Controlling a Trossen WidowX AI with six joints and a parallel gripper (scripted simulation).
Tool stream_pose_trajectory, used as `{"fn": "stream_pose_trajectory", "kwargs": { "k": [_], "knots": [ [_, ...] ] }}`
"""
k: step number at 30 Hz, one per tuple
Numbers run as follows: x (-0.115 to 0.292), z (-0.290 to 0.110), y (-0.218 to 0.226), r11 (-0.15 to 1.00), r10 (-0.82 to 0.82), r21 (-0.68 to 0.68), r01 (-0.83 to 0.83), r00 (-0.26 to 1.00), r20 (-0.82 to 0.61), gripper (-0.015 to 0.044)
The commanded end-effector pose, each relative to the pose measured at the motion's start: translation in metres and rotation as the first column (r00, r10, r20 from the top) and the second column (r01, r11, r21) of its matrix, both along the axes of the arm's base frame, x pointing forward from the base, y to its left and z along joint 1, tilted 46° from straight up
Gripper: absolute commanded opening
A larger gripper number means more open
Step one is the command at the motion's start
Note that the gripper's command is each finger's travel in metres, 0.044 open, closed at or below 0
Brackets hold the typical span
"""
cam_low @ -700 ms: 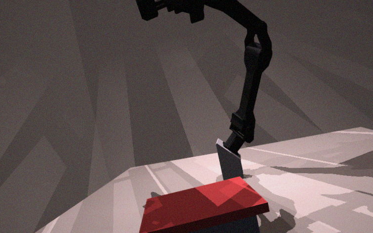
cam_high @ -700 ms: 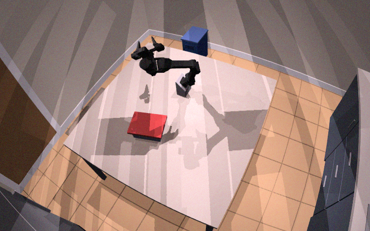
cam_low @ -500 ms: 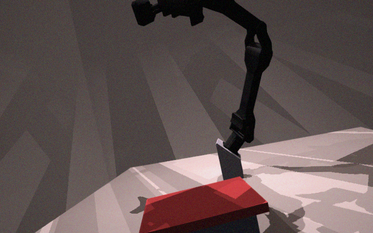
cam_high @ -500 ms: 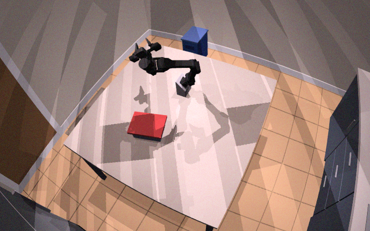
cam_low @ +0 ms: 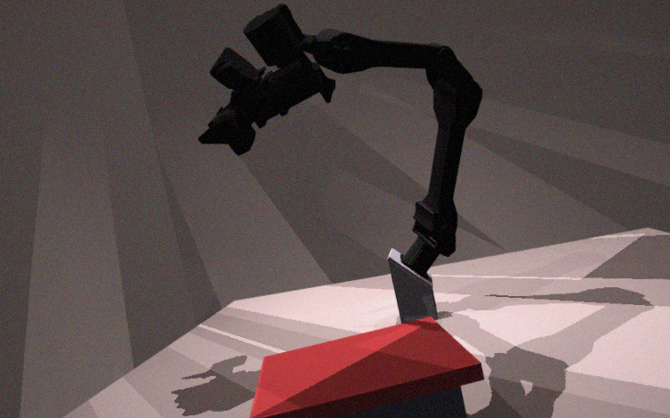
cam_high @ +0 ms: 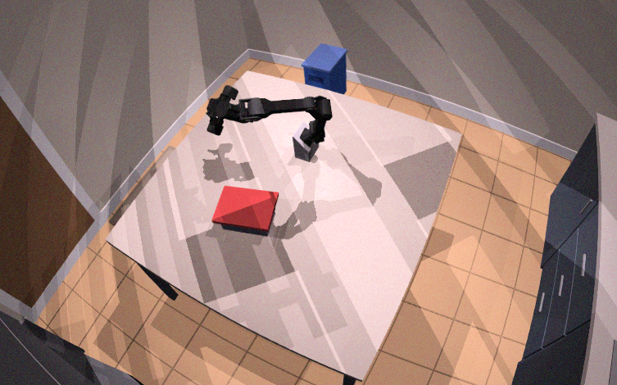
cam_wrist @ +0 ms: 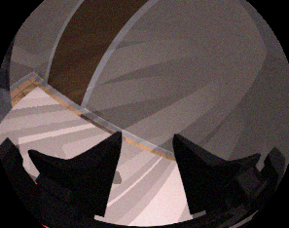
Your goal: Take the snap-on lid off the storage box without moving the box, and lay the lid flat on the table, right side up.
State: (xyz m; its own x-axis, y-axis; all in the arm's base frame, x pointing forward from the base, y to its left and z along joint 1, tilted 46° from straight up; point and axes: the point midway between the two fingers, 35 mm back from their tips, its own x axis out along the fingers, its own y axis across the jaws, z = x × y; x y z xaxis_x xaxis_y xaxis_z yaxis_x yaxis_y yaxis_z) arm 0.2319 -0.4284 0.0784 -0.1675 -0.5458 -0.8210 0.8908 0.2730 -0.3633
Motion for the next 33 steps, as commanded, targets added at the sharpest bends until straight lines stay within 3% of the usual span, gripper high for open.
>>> {"fn": "stream_pose_trajectory", "kwargs": {
  "k": [1, 5, 9, 12, 15, 19, 22, 33],
  "knots": [
    [0.007, -0.04, 0.029, 0.983, 0.0, 0.183, -0.026, 0.99, 0.143, 0.0235],
    [0.018, -0.079, 0.077, 0.9, -0.079, 0.428, -0.076, 0.94, 0.333, 0.0235],
    [0.027, -0.099, 0.132, 0.745, -0.246, 0.651, -0.146, 0.847, 0.471, 0.0235],
    [0.03, -0.102, 0.154, 0.66, -0.335, 0.728, -0.183, 0.796, 0.504, 0.0235],
    [0.034, -0.097, 0.196, 0.462, -0.535, 0.844, -0.274, 0.672, 0.511, 0.0235],
    [0.035, -0.073, 0.237, 0.195, -0.773, 0.887, -0.418, 0.491, 0.402, 0.0235],
    [0.034, -0.068, 0.242, 0.152, -0.807, 0.882, -0.445, 0.459, 0.371, 0.0235],
    [0.034, -0.068, 0.24, 0.16, -0.802, 0.882, -0.443, 0.463, 0.378, 0.0235]
  ]
}}
